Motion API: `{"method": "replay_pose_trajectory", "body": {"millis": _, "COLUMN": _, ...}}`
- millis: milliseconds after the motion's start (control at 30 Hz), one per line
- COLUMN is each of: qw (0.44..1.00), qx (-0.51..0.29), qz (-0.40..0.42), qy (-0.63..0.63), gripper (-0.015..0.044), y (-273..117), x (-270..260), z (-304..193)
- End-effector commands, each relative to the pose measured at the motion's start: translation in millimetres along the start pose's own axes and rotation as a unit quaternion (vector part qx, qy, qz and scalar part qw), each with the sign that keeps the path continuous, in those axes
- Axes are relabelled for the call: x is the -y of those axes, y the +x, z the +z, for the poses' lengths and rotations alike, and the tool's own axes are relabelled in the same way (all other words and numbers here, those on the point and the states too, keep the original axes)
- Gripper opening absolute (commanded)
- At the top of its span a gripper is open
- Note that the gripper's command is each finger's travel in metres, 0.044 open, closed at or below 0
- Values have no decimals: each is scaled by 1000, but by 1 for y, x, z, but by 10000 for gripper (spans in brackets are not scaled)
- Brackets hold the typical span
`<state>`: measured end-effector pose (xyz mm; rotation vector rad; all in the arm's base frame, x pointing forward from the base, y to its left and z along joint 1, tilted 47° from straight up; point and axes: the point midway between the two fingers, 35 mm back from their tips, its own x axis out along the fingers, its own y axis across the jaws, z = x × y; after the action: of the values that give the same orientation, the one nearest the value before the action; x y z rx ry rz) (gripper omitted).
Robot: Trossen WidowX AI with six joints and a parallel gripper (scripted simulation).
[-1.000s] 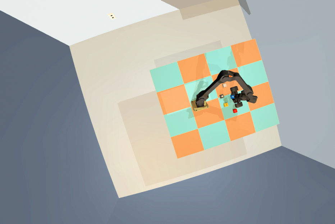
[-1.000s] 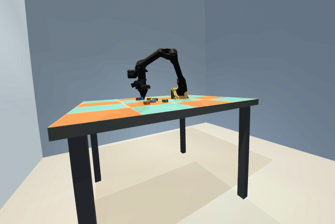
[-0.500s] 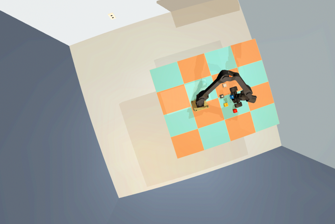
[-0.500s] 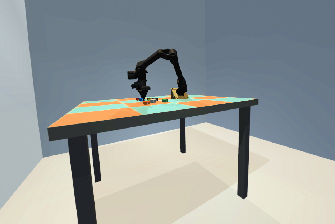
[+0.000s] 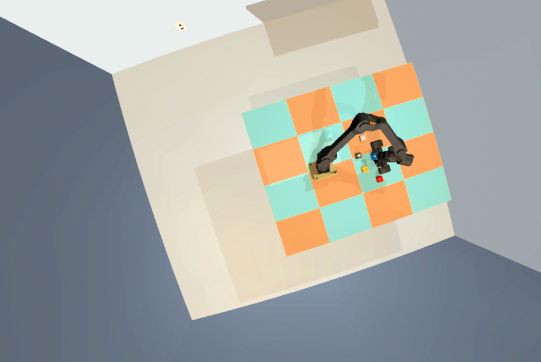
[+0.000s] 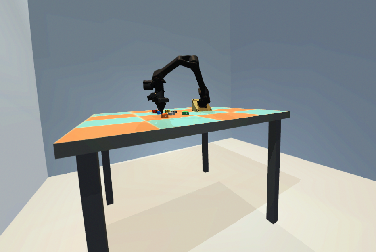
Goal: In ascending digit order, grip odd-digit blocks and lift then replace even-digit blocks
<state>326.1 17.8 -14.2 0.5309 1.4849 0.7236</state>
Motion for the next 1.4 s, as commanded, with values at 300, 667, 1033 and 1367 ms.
{"method": "replay_pose_trajectory", "body": {"millis": 300, "qw": 1000, "qx": 1, "qz": 1, "qy": 1, "gripper": 400, "y": -2, "x": 0, "z": 1}}
{"method": "replay_pose_trajectory", "body": {"millis": 667, "qw": 1000, "qx": 1, "qz": -1, "qy": 2, "gripper": 321, "y": -55, "x": 1, "z": 2}}
{"method": "replay_pose_trajectory", "body": {"millis": 1033, "qw": 1000, "qx": 1, "qz": -1, "qy": 2, "gripper": 120, "y": -117, "x": 1, "z": 0}}
{"method": "replay_pose_trajectory", "body": {"millis": 1367, "qw": 1000, "qx": 0, "qz": -1, "qy": 3, "gripper": 120, "y": -120, "x": -9, "z": -25}}
